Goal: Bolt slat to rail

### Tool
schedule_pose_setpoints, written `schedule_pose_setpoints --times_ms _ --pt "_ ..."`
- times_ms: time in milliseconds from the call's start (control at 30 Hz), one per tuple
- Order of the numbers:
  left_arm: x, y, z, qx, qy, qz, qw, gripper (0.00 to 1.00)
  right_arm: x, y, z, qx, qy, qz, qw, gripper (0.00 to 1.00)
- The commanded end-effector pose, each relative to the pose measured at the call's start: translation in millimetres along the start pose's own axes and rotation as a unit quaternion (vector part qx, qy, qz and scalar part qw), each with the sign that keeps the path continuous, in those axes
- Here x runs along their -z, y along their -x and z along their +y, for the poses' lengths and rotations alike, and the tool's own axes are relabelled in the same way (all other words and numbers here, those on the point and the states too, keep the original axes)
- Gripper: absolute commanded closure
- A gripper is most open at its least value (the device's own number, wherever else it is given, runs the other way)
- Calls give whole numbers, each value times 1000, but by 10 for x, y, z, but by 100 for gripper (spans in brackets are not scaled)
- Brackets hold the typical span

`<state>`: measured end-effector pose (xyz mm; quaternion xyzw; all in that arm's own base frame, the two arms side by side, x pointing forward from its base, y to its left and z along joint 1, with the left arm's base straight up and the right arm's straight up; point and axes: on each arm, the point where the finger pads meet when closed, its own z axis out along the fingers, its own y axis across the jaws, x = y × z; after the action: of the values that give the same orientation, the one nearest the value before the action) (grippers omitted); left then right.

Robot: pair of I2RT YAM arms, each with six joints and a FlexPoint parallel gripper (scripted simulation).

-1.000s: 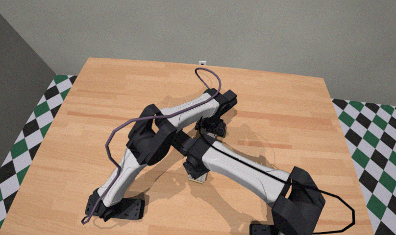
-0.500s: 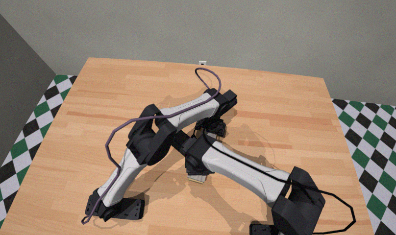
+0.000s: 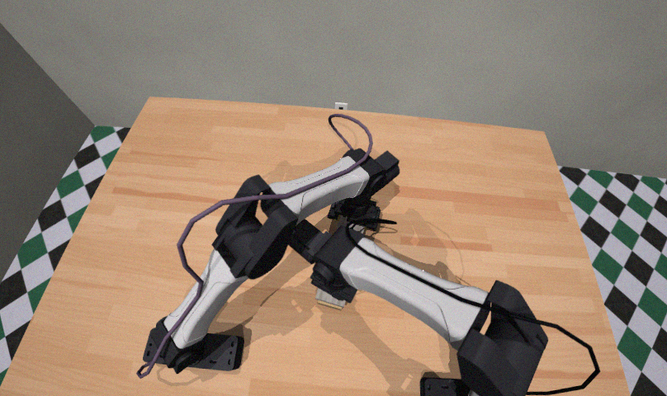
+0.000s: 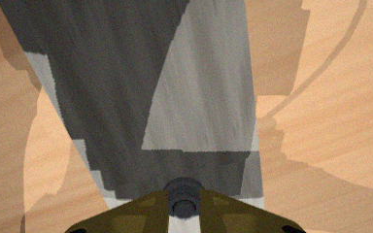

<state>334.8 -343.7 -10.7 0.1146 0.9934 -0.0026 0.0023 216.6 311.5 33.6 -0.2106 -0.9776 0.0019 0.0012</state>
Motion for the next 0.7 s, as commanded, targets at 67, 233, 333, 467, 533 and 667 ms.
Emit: schedule_pose_setpoints --times_ms 67,233,333,467,533,667 --pt "69 36 -8 -2 -4 -9 1000 33 85 16 16 -142 17 0 990 86" --pt "69 36 -8 -2 -4 -9 1000 33 89 17 16 -240 18 2 971 86" --pt "69 36 -8 -2 -4 -9 1000 33 90 16 14 -269 18 3 963 86" --pt "69 36 -8 -2 -4 -9 1000 33 90 16 11 -269 17 3 963 86" --pt "69 36 -8 -2 -4 -9 1000 33 90 15 9 -269 17 3 963 86" --pt "69 36 -8 -2 -4 -9 1000 33 89 14 2 -269 15 2 963 86"
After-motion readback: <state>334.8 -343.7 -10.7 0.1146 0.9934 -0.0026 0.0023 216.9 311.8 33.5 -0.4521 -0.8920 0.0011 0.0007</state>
